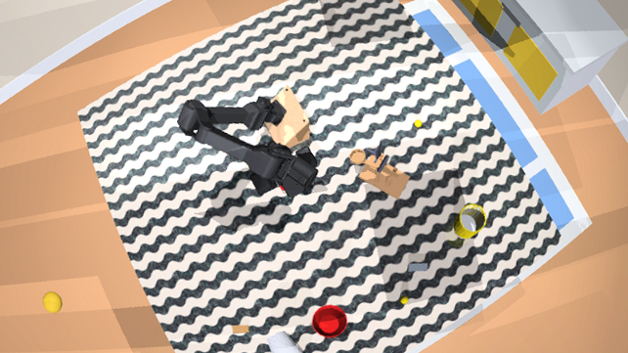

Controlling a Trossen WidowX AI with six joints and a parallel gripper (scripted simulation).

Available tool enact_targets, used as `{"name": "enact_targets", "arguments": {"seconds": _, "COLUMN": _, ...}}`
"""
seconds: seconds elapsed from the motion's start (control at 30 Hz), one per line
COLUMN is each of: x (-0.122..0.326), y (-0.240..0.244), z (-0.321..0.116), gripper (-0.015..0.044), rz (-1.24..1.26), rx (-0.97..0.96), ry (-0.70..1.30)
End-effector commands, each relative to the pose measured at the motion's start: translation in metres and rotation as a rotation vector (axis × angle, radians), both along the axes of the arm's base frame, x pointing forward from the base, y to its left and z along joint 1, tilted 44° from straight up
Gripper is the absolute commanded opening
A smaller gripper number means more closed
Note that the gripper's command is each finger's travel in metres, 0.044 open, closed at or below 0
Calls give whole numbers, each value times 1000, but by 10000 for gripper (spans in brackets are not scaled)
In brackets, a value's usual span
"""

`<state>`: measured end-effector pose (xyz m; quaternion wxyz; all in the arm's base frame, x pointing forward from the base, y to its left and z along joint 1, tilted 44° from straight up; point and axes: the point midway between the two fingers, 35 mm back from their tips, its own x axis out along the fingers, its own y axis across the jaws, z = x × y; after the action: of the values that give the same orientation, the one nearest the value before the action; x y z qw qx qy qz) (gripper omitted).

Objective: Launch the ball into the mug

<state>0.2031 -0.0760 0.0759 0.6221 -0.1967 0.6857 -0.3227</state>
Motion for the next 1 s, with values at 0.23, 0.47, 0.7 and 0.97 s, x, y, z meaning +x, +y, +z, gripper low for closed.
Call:
{"name": "enact_targets", "arguments": {"seconds": 0.23, "x": -5, "y": -15, "z": -12, "gripper": 300, "rz": -2, "rx": -4, "ry": -4}}
{"name": "enact_targets", "arguments": {"seconds": 0.47, "x": -7, "y": -23, "z": -20, "gripper": 300, "rz": -2, "rx": -4, "ry": -5}}
{"name": "enact_targets", "arguments": {"seconds": 0.7, "x": -9, "y": -31, "z": -28, "gripper": 300, "rz": -2, "rx": -5, "ry": -5}}
{"name": "enact_targets", "arguments": {"seconds": 0.97, "x": -11, "y": -38, "z": -35, "gripper": 300, "rz": -2, "rx": -7, "ry": -4}}
